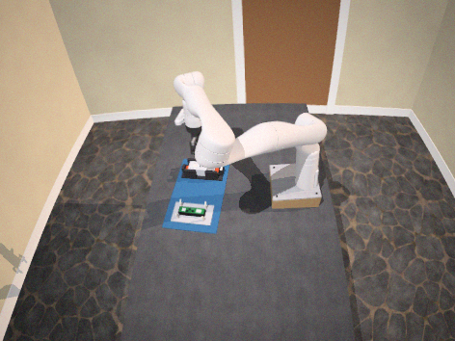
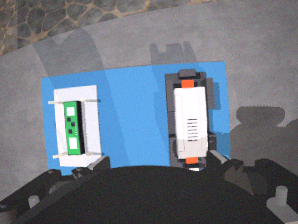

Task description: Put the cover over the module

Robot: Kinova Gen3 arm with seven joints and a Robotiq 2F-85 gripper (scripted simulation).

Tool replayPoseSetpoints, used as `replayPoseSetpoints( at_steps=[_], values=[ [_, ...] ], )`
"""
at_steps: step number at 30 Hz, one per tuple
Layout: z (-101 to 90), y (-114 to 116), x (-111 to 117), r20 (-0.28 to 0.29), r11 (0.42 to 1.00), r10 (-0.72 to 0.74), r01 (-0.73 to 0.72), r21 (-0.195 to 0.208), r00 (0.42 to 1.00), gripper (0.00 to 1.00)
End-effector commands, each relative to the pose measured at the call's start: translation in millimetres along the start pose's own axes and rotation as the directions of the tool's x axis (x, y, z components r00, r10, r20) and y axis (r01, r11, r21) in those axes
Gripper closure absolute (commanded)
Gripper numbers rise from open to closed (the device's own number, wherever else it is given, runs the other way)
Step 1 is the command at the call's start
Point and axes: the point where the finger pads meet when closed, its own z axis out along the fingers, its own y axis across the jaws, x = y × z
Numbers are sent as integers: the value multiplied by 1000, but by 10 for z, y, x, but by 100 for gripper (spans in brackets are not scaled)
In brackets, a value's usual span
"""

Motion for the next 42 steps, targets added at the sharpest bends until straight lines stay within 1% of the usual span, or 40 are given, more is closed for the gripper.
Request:
replayPoseSetpoints(
  at_steps=[1, 5, 14, 21, 22, 31, 38, 39, 42],
  values=[
    [44, 80, 17, -2, 1000, 1, -2, -7, 1000, 0],
    [64, 79, 19, 0, 1000, 6, -6, -4, 1000, 0],
    [482, 395, 152, -2, 1000, 2, -2, -7, 1000, 0],
    [482, 395, 152, -2, 1000, 2, -2, -7, 1000, 0],
    [495, 389, 145, 0, 1000, 9, -9, -2, 1000, 0],
    [843, 677, 272, -2, 1000, 2, -2, -7, 1000, 0],
    [843, 677, 272, -2, 1000, 2, -2, -7, 1000, 0],
    [814, 641, 255, 0, 1000, 10, -10, -3, 1000, 0],
    [806, 642, 256, -1, 1000, 7, -7, -4, 1000, 0]
  ],
)
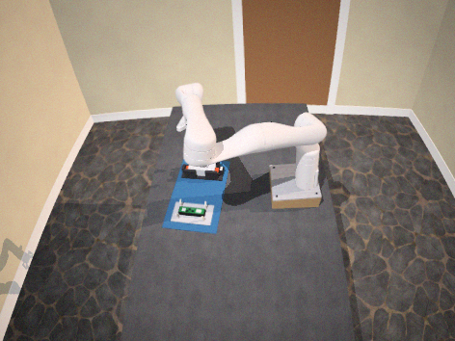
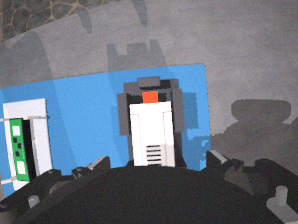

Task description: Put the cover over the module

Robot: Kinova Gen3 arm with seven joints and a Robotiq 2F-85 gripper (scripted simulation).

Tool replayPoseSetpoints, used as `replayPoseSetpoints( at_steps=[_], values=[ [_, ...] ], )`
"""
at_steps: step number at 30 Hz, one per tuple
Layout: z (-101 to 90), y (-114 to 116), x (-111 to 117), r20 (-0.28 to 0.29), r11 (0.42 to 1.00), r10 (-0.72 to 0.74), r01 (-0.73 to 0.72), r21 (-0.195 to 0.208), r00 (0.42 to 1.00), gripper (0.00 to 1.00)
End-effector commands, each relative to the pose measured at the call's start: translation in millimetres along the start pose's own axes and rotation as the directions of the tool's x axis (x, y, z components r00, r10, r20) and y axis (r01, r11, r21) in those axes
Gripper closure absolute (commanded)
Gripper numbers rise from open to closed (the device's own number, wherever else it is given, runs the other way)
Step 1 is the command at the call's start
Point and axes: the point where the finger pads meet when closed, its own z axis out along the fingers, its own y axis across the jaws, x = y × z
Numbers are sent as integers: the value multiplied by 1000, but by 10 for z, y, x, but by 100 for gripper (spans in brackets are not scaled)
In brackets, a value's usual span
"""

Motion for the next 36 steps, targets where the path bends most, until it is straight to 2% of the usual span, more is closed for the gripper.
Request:
replayPoseSetpoints(
  at_steps=[1, 36],
  values=[
    [-21, 0, 6, -3, 1000, -5, 5, -2, 1000, 0],
    [-89, -43, -13, -5, 1000, -9, 9, -5, 1000, 0]
  ],
)
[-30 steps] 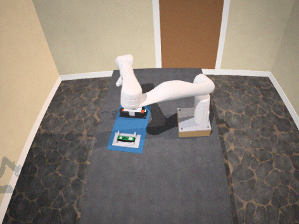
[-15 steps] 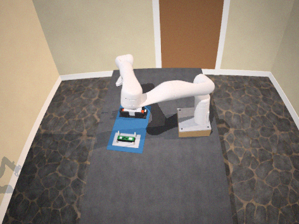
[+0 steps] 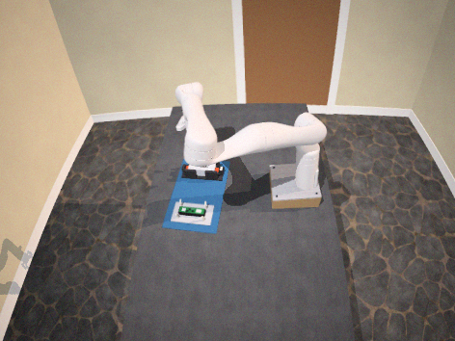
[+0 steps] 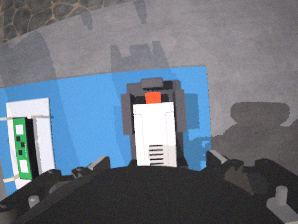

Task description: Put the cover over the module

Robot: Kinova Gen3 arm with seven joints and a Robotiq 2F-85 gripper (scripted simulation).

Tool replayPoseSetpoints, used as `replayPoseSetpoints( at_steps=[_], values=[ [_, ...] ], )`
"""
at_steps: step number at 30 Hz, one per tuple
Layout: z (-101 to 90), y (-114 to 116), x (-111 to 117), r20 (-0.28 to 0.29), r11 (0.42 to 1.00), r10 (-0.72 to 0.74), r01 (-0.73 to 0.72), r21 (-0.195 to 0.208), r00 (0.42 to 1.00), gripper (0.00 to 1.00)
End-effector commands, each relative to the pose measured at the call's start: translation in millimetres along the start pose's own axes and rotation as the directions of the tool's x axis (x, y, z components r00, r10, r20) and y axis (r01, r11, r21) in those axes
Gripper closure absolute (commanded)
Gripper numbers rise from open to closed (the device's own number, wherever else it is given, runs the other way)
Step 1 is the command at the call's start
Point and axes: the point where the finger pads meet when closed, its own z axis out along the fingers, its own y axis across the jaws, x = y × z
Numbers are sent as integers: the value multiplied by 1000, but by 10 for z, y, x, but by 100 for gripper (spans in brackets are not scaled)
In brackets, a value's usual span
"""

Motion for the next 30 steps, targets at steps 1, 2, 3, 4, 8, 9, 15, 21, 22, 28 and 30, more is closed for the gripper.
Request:
replayPoseSetpoints(
  at_steps=[1, 2, 3, 4, 8, 9, 15, 21, 22, 28, 30],
  values=[
    [-35, -12, -17, 0, 1000, 0, 0, -1, 1000, 0],
    [-40, -15, -21, 0, 1000, -1, 1, -1, 1000, 0],
    [-44, -18, -24, 0, 1000, -1, 1, -1, 1000, 0],
    [-48, -20, -27, 1, 1000, -1, 1, -1, 1000, 0],
    [-48, -20, -27, 1, 1000, -1, 1, -1, 1000, 0],
    [-48, -20, -27, 1, 1000, -1, 1, -1, 1000, 0],
    [170, -19, -14, -1, 1000, -1, 1, -1, 1000, 0],
    [470, -26, -19, 1, 1000, -1, 1, -1, 1000, 0],
    [470, -26, -19, 1, 1000, -1, 1, -1, 1000, 0],
    [470, -26, -19, 1, 1000, -1, 1, -1, 1000, 0],
    [539, -49, -20, 1, 1000, 5, -5, 3, 1000, 0]
  ],
)
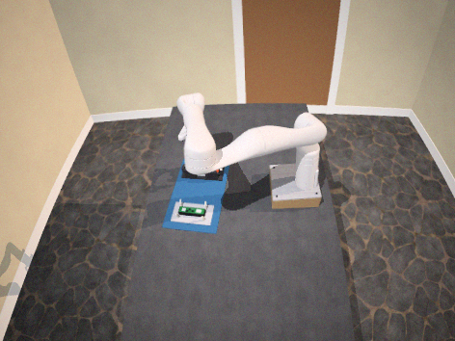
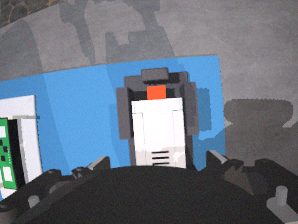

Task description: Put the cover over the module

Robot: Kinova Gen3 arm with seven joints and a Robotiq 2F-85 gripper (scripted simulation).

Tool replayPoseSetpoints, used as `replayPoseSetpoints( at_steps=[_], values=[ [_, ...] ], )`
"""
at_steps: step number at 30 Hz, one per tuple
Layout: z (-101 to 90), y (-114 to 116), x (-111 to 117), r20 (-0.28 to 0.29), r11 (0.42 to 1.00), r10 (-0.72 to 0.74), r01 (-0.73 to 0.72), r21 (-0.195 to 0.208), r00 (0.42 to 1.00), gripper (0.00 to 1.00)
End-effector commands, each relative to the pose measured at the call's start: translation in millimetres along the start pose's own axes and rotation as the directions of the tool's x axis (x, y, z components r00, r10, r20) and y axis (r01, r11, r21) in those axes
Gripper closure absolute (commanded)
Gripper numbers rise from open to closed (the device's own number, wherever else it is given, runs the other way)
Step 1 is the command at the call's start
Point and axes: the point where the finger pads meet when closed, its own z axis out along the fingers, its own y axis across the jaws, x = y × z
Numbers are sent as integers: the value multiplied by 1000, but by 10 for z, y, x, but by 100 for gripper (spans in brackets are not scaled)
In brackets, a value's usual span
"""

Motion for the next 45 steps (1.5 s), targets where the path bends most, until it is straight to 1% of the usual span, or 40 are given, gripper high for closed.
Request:
replayPoseSetpoints(
  at_steps=[1, 8, 15, 16, 25, 32, 33, 45],
  values=[
    [125, 11, 0, -2, 1000, -2, 2, -3, 1000, 0],
    [474, 24, -6, -2, 1000, -7, 7, -6, 1000, 0],
    [474, 24, -6, -2, 1000, -7, 7, -6, 1000, 0],
    [449, -1, -3, -2, 1000, -1, 1, -1, 1000, 0],
    [502, 39, -8, -2, 1000, -7, 7, -6, 1000, 0],
    [502, 39, -8, -2, 1000, -7, 7, -6, 1000, 0],
    [483, 20, -9, 0, 1000, 0, 0, -4, 1000, 30],
    [483, 20, -9, 0, 1000, 0, 0, -4, 1000, 30]
  ],
)
